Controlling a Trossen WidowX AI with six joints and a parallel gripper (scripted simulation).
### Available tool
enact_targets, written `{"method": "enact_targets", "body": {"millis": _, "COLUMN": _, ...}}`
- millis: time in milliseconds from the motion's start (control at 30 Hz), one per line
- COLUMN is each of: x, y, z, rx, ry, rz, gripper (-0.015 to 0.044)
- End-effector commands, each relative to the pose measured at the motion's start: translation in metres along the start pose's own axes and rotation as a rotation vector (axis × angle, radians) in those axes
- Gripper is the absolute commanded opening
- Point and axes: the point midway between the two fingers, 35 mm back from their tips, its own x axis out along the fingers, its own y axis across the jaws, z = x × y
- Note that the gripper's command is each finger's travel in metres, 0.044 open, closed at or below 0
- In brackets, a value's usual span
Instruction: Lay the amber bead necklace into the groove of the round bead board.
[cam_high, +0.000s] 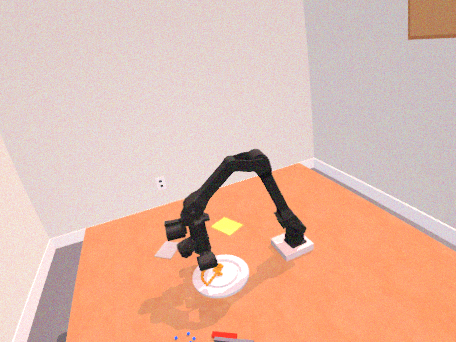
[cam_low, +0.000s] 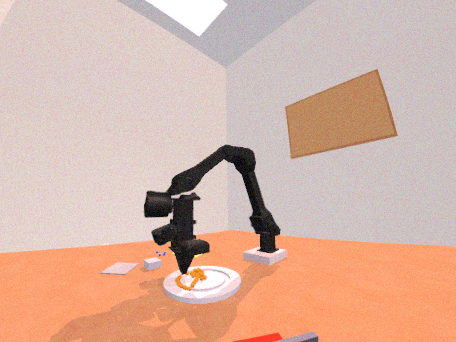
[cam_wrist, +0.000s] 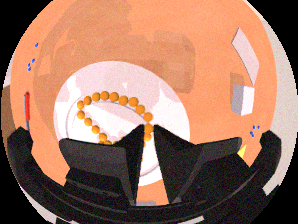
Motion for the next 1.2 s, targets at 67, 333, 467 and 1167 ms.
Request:
{"method": "enact_targets", "body": {"millis": 67, "x": -0.0030, "y": -0.0018, "z": 0.0008, "rx": -0.002, "ry": -0.003, "rz": 0.001, "gripper": 0.0000}}
{"method": "enact_targets", "body": {"millis": 333, "x": -0.0021, "y": -0.0075, "z": 0.0019, "rx": -0.002, "ry": -0.003, "rz": 0.001, "gripper": 0.0000}}
{"method": "enact_targets", "body": {"millis": 467, "x": 0.0034, "y": -0.0075, "z": 0.0020, "rx": -0.002, "ry": -0.003, "rz": 0.001, "gripper": 0.0000}}
{"method": "enact_targets", "body": {"millis": 1167, "x": -0.0025, "y": -0.0074, "z": 0.0014, "rx": -0.001, "ry": -0.003, "rz": 0.001, "gripper": 0.0440}}
